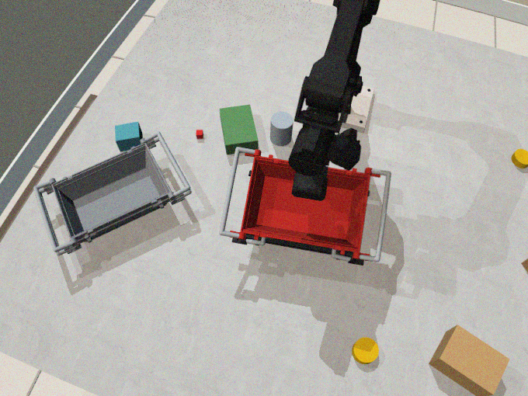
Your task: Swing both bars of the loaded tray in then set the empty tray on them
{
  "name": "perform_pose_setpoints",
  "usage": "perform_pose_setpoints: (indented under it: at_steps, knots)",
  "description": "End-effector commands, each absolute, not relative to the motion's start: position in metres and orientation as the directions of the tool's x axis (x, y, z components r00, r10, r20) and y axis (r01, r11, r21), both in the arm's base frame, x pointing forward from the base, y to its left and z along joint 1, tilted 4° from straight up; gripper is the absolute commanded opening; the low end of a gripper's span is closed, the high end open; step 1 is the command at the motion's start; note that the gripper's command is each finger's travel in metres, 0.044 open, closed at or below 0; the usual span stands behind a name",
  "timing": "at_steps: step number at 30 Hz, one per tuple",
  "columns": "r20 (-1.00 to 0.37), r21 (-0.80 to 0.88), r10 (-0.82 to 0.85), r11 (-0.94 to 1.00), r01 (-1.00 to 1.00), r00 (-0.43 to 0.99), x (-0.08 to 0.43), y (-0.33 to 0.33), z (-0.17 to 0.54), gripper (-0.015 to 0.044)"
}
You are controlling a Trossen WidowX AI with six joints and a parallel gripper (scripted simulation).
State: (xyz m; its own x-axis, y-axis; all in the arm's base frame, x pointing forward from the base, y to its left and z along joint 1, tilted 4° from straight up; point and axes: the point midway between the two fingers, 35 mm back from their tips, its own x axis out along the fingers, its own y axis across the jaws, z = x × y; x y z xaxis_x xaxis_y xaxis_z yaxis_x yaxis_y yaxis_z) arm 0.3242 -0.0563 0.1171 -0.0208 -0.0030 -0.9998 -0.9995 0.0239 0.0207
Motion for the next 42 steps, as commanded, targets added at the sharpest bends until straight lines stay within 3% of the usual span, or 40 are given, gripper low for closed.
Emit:
perform_pose_setpoints:
  at_steps: [1, 42]
  knots:
    - [-0.999, 0.040, -0.003, 0.030, -0.999, -0.040, 0.3194, -0.0564, 0.1138, 0.0000]
    - [-0.999, 0.040, -0.003, 0.030, -0.999, -0.040, 0.3154, -0.0561, 0.1073, 0.0000]
